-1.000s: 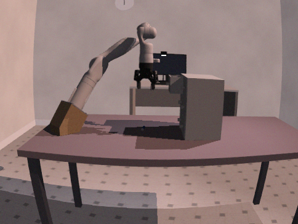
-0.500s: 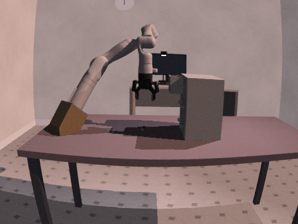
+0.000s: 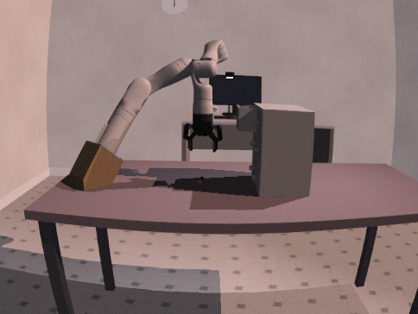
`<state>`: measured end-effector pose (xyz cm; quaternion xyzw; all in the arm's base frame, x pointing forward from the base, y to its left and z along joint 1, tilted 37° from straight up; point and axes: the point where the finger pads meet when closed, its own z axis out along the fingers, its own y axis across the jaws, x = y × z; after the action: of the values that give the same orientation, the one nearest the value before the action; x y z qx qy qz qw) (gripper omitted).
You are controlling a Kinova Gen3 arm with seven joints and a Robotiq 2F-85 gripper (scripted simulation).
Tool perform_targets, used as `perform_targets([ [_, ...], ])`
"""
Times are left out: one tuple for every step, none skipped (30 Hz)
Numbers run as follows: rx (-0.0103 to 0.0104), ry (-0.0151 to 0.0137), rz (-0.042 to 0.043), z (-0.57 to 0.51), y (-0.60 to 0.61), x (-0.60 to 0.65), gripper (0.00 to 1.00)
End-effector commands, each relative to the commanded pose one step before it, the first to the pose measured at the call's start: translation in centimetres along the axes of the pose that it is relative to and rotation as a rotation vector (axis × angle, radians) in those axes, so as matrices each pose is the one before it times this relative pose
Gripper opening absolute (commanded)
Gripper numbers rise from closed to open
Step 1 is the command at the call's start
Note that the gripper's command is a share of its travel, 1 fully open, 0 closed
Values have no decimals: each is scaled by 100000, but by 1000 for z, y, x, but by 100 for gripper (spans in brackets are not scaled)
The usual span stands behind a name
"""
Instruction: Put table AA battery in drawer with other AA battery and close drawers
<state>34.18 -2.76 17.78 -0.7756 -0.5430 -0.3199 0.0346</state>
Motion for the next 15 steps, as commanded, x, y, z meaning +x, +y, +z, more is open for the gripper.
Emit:
perform_targets([
  [572, -819, -602, 650, -223, -608, 100],
  [3, -7, -890, 215, -6, -39, 100],
  [2, -4, -843, 203, -4, -36, 100],
  [-4, 9, -801, 192, 1, -29, 100],
  [-2, 3, -750, 181, -2, -29, 100],
  [0, -1, -701, 169, -3, -29, 100],
  [2, -4, -652, 157, -5, -28, 100],
  [3, -7, -603, 146, -6, -27, 100],
  [0, 0, -561, 135, -3, -23, 100],
  [-3, 6, -518, 124, 0, -19, 100],
  [0, 0, 0, 0, 0, 0, 100],
  [0, 0, 0, 0, 0, 0, 100],
  [-2, 4, -472, 114, -1, -18, 100],
  [-1, 2, -428, 103, -2, -17, 100],
  [0, 0, -384, 93, -2, -15, 100],
])
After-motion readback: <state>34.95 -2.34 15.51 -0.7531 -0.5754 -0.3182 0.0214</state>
